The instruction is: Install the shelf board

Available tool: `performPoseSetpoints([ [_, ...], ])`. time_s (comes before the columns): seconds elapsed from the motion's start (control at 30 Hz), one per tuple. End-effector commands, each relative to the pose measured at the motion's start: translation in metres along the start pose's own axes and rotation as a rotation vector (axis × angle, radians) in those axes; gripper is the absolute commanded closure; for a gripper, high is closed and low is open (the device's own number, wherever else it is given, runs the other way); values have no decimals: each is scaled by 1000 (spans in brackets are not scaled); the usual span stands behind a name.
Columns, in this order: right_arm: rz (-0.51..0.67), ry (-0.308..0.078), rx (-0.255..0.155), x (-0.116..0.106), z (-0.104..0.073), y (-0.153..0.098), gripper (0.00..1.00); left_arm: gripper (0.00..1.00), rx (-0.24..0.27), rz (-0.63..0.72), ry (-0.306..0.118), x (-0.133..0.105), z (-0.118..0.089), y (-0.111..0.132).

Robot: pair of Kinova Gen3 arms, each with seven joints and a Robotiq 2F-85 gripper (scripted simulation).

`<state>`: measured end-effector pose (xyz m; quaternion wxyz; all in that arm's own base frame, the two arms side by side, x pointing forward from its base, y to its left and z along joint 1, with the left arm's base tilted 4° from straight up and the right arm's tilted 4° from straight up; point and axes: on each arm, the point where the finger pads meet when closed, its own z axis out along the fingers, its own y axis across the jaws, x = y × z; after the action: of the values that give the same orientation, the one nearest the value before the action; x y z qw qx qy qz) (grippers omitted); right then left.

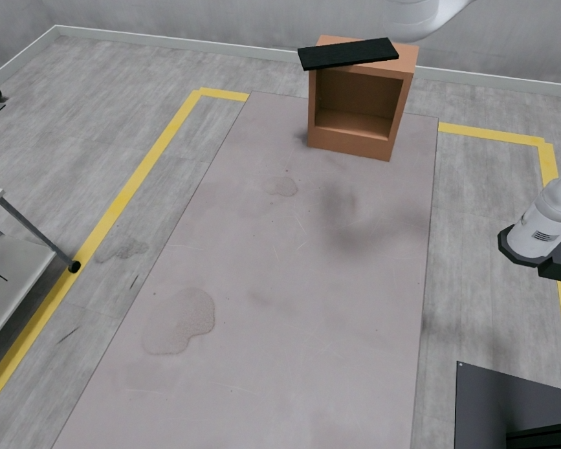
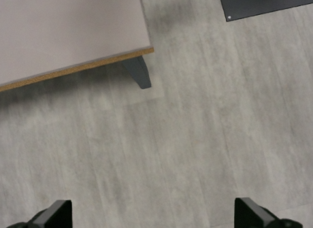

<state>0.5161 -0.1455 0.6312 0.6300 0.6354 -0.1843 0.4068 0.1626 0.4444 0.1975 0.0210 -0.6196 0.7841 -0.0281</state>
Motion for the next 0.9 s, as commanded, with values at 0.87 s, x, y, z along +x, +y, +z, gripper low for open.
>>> performPoseSetpoints([
  [0.87,-381,-64,-94,-90,6,-141,2,2,-78,-212,-72,25,-41,148],
])
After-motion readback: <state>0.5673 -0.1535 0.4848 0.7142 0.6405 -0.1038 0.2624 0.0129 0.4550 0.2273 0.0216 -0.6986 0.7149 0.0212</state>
